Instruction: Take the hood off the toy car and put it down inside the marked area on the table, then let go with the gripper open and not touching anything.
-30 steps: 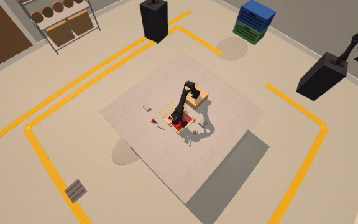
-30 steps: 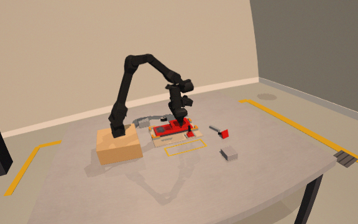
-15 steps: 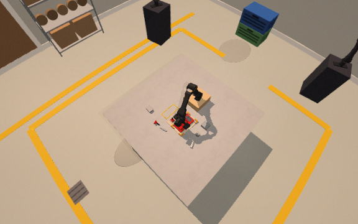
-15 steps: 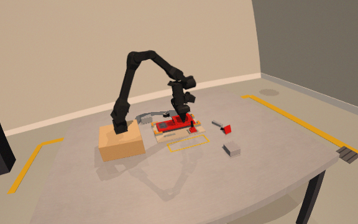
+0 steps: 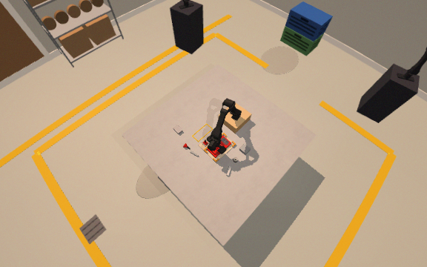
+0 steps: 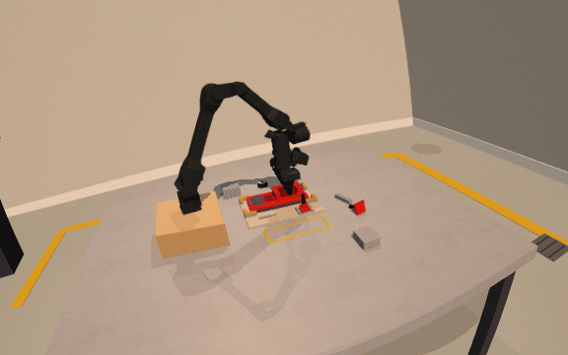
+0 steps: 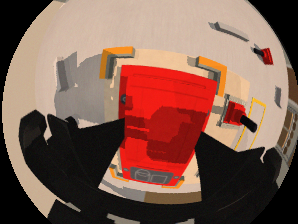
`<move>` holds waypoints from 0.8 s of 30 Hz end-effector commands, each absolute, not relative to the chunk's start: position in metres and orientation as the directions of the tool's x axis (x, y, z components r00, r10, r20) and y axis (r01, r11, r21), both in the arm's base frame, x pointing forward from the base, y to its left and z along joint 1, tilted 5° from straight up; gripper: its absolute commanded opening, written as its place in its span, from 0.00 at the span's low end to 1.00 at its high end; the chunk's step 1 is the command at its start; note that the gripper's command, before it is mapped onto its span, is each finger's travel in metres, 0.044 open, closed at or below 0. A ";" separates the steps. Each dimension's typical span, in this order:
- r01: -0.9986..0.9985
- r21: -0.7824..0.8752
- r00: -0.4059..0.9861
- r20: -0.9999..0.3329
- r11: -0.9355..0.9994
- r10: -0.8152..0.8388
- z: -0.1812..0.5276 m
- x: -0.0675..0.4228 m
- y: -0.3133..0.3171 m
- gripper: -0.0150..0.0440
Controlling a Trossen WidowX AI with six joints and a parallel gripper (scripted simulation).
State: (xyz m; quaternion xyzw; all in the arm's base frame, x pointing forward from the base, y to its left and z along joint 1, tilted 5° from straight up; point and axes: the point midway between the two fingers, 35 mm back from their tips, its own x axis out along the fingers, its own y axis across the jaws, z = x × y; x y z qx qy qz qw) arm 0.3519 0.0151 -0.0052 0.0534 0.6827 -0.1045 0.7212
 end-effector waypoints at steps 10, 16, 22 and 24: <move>0.224 -0.066 0.046 -0.996 0.972 -0.078 0.004 0.352 0.016 0.25; 0.224 -0.066 0.046 -0.996 0.972 -0.078 0.008 0.352 0.016 0.25; 0.224 -0.066 0.046 -0.996 0.972 -0.078 0.012 0.352 0.017 0.25; 0.224 -0.066 0.046 -0.996 0.972 -0.078 0.013 0.351 0.017 0.25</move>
